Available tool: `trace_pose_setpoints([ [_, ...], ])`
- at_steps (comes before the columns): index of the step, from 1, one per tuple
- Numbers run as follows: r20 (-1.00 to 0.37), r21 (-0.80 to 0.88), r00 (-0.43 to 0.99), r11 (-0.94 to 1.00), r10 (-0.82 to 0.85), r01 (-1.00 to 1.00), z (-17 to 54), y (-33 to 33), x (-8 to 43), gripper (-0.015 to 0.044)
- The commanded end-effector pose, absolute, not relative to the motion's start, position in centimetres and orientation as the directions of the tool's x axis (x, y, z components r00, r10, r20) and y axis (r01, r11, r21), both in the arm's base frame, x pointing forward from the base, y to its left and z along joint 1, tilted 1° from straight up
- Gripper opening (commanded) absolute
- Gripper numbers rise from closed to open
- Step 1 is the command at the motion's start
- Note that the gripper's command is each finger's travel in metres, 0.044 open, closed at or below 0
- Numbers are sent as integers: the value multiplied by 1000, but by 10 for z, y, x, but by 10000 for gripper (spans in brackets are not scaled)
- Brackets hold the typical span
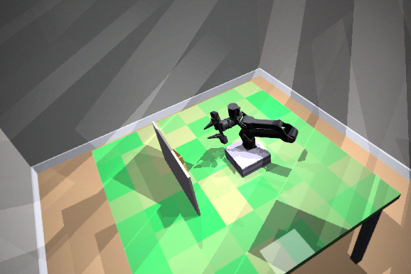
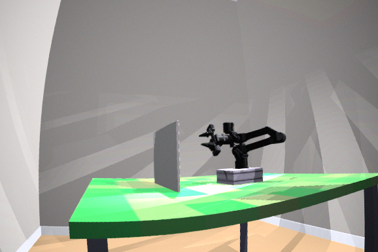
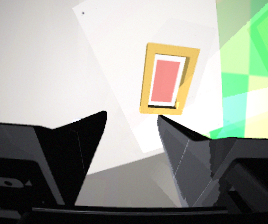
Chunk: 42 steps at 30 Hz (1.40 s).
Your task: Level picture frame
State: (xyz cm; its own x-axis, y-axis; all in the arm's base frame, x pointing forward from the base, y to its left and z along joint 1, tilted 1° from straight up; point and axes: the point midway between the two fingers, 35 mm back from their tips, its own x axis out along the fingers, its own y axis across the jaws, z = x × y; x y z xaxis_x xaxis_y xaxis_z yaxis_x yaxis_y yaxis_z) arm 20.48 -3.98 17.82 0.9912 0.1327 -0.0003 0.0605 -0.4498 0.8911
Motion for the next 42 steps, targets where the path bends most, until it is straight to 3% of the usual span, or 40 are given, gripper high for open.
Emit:
trace_pose_setpoints([
  [1, 1, 894, 991, -445, 137, 60, 178, -39, 205, 260],
  [33, 1, 894, 991, -445, 137, 60, 178, -39, 205, 260],
  [42, -3, 887, 991, -458, 132, 64, 172, -44, 236, 260],
])
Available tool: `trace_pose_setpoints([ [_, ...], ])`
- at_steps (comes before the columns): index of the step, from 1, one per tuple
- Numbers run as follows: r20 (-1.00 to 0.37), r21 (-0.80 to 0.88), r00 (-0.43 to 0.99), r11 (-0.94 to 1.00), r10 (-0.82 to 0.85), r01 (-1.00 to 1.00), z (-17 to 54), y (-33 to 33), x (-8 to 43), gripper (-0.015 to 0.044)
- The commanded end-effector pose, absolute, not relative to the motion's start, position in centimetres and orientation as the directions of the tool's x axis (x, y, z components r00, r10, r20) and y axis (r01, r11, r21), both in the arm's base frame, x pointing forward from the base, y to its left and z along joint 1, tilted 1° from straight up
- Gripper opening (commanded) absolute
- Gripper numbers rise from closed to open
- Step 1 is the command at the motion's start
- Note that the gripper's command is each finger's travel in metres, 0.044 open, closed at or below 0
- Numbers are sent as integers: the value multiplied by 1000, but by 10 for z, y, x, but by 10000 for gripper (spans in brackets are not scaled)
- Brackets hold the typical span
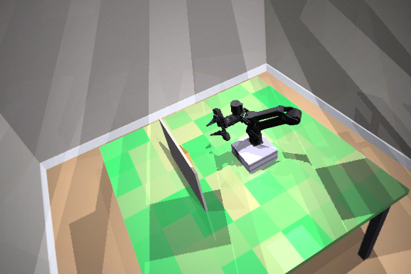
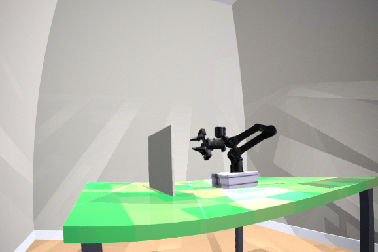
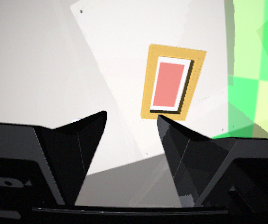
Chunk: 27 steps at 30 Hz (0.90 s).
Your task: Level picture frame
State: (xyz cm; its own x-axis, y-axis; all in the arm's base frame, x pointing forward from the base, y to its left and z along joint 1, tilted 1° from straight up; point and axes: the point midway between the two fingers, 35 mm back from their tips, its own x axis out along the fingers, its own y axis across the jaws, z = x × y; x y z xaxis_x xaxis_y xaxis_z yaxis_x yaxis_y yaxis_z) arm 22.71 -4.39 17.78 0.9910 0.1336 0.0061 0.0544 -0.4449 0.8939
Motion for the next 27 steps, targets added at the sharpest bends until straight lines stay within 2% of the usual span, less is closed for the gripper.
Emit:
trace_pose_setpoints([
  [1, -4, 886, 991, -459, 132, 64, 170, -44, 240, 260],
  [14, -16, 879, 991, -471, 130, 76, 139, -23, 282, 260],
  [22, -15, 879, 991, -470, 130, 75, 139, -23, 284, 260],
  [27, -7, 884, 991, -463, 132, 68, 144, -21, 307, 260],
])
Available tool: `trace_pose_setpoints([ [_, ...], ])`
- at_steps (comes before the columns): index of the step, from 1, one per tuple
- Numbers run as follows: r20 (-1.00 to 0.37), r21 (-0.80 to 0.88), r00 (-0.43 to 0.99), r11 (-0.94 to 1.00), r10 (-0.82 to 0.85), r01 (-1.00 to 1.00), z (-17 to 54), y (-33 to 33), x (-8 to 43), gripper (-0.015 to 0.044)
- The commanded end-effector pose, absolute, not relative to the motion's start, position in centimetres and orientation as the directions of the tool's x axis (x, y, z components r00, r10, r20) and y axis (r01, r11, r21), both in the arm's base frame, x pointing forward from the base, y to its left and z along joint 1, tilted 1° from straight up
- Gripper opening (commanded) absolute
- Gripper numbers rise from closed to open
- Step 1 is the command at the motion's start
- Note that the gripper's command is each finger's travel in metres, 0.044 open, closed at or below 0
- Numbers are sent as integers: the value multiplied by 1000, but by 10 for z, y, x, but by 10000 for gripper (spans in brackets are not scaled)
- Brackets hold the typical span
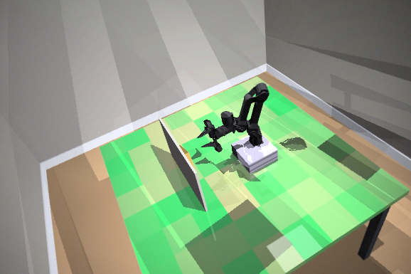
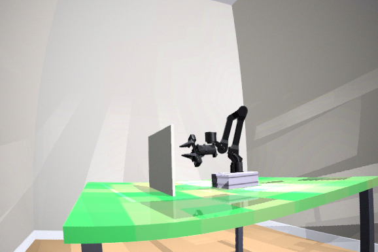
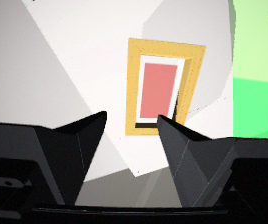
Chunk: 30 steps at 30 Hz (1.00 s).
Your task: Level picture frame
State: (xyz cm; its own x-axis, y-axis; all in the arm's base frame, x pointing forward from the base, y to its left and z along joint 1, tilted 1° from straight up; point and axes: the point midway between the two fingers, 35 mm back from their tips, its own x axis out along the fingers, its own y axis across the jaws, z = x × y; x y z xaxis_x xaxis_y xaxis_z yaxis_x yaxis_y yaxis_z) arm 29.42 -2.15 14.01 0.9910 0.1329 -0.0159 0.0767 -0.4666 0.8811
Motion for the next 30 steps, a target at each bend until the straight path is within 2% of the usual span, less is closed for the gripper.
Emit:
trace_pose_setpoints([
  [1, -4, 885, 991, -460, 133, 65, 144, -21, 315, 260],
  [7, 14, 892, 990, -449, 137, 50, 140, -12, 360, 260],
  [30, 15, 892, 990, -449, 137, 48, 141, -10, 373, 260],
])
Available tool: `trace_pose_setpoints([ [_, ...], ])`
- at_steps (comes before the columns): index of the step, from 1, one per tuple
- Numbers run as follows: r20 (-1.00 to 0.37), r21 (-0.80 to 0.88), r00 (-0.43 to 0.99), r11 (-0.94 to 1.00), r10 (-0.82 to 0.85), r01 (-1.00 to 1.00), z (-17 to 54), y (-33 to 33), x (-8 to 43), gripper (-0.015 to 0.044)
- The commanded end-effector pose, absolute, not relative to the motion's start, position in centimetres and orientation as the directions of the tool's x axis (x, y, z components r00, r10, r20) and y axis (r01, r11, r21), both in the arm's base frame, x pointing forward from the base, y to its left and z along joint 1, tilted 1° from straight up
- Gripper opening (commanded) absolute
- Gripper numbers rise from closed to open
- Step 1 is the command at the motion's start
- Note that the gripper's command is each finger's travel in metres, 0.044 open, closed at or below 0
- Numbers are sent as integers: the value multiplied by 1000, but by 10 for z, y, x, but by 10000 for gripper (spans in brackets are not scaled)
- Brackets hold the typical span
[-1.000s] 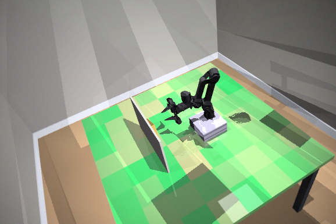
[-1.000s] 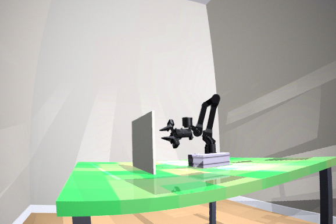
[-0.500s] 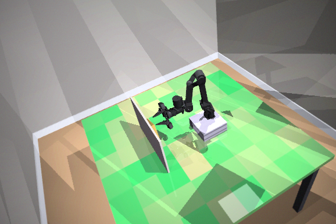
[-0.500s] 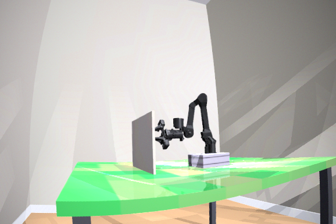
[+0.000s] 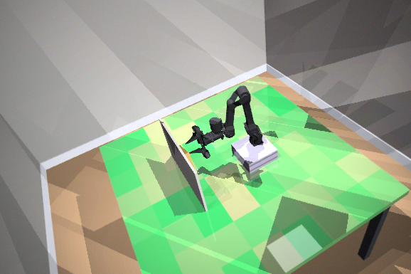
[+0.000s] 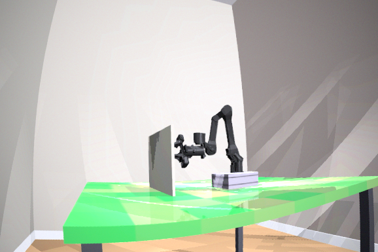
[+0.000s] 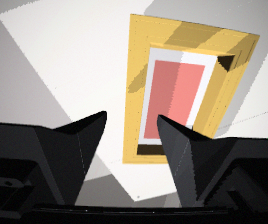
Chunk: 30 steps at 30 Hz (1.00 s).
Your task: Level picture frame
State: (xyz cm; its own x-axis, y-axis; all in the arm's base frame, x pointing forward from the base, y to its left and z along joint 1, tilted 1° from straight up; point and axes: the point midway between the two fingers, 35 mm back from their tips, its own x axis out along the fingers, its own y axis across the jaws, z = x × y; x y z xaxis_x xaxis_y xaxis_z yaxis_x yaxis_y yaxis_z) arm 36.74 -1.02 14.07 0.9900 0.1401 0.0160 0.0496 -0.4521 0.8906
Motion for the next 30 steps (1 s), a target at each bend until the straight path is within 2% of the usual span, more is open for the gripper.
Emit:
trace_pose_setpoints([
  [1, 15, 892, 990, -449, 137, 48, 141, -10, 374, 260],
  [17, 17, 892, 990, -449, 137, 46, 141, -6, 400, 260],
  [30, 18, 892, 990, -449, 137, 46, 141, -6, 401, 260],
])
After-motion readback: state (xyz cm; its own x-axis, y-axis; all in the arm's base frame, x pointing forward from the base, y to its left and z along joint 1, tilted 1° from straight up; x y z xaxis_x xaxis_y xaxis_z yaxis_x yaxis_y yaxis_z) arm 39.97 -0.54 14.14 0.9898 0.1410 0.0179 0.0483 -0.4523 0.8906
